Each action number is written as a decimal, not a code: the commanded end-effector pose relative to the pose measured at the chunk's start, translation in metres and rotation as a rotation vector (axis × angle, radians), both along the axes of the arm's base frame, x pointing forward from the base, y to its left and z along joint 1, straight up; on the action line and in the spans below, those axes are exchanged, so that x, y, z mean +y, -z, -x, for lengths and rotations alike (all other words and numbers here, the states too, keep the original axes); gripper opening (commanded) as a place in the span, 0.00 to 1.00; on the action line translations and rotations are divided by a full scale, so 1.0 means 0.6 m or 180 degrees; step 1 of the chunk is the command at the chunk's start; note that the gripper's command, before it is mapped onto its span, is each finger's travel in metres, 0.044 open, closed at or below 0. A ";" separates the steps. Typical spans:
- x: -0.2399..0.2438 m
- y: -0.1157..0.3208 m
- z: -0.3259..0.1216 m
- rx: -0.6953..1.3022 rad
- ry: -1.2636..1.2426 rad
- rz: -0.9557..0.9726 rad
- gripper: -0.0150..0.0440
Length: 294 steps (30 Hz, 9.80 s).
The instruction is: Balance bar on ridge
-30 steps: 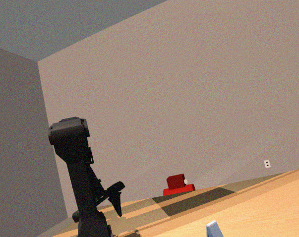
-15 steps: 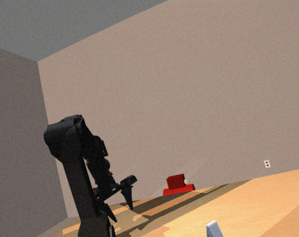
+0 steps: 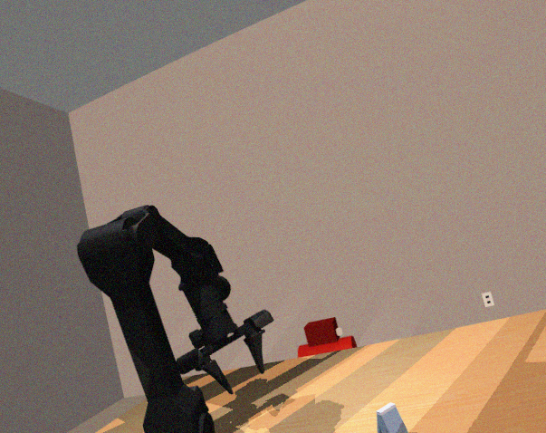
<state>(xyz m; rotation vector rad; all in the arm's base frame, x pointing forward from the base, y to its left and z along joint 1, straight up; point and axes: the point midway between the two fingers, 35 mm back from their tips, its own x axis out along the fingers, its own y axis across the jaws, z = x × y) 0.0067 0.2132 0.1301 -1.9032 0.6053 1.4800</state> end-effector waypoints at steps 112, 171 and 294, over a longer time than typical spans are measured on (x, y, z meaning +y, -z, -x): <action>-0.351 -0.083 -0.514 0.0596 0.3547 -0.0343 0.79; -0.510 0.117 -0.535 0.0660 0.4122 -0.0506 0.79; -0.207 -0.035 -0.499 0.0746 0.1359 -0.0138 0.25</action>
